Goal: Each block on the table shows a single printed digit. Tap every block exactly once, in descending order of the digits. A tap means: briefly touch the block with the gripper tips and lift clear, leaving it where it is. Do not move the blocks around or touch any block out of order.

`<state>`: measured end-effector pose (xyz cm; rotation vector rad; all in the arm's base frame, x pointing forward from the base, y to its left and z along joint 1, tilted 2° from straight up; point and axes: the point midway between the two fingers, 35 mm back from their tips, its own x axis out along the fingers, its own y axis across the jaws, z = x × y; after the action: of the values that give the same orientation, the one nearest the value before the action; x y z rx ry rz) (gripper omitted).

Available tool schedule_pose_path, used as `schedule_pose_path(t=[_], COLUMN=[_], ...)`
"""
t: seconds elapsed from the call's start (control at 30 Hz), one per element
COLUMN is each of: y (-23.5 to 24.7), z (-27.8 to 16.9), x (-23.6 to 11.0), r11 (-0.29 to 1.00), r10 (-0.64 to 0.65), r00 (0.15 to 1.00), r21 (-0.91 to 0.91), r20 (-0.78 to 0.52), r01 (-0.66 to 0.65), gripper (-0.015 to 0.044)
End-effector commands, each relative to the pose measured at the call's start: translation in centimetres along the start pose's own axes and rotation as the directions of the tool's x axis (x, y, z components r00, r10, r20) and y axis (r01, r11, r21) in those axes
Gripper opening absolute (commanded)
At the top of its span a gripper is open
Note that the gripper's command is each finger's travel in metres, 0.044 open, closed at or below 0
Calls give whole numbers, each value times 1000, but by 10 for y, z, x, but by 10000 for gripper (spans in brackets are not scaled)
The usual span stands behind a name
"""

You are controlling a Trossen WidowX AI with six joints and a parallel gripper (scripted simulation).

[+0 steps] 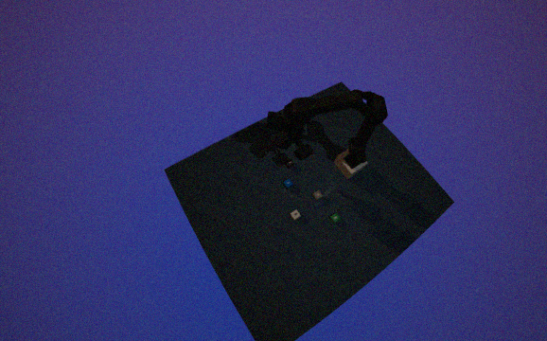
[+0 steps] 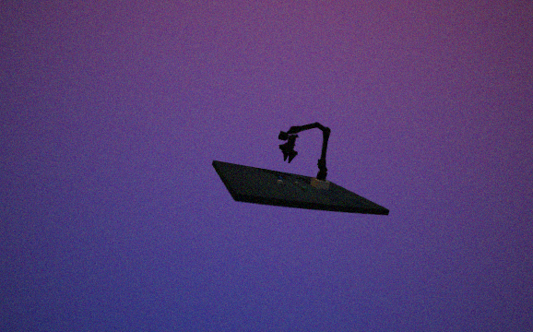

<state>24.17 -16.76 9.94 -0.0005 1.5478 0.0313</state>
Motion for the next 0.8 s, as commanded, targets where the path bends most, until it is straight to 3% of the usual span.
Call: schedule_pose_path(t=[0.0,0.23,0.47,0.77], y=[9,107,190,196], z=[2,9,-17,-21], x=[-1,-3,-1,-1], r11=[1000,1000,1000,1000], r10=[-3,3,12,13], r00=[1000,1000,1000,1000], r21=[-4,-4,-4,-4], r20=[-1,0,-2,-2], r01=[3,-3,-12,-13], gripper=[400,400,400,400])
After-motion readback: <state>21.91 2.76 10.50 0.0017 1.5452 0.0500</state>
